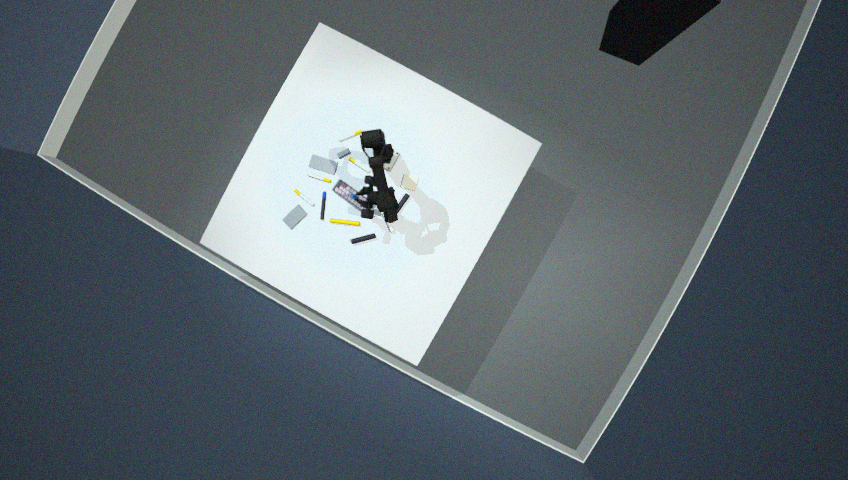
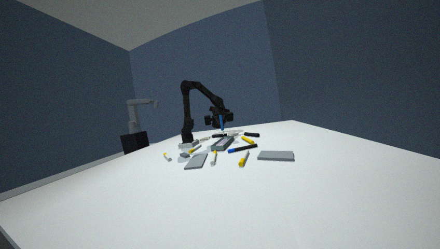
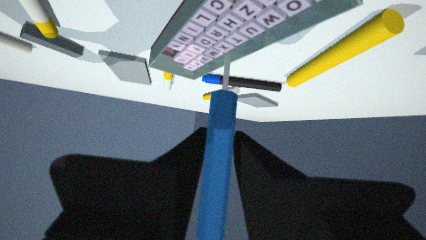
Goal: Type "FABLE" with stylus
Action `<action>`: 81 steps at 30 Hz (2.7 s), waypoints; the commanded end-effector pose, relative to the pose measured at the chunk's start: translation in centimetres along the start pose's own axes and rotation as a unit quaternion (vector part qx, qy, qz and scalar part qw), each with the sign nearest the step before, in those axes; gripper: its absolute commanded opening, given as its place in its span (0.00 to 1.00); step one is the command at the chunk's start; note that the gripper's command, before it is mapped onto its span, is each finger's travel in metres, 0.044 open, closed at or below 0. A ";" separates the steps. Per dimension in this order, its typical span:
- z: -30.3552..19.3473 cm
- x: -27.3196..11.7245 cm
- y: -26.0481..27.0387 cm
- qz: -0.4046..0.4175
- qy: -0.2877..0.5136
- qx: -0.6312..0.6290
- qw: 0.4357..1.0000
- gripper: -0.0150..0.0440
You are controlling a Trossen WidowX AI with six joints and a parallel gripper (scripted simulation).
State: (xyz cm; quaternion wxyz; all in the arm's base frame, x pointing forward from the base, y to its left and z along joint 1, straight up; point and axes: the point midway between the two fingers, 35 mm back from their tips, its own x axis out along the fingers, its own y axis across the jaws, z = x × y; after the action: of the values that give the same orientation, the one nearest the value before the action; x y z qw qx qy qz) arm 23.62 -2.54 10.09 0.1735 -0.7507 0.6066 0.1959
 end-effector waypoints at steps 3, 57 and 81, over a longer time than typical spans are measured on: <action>-0.8 1.1 1.8 -0.001 0.003 -0.001 1.000 0.25; 2.3 3.2 2.1 -0.001 0.003 -0.001 1.000 0.39; 0.0 1.9 2.0 -0.001 0.003 -0.001 1.000 0.39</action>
State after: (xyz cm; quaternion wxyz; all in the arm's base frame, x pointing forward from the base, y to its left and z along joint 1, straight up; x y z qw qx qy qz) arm 21.83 -4.54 7.44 0.1675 -0.7501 0.6087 0.1970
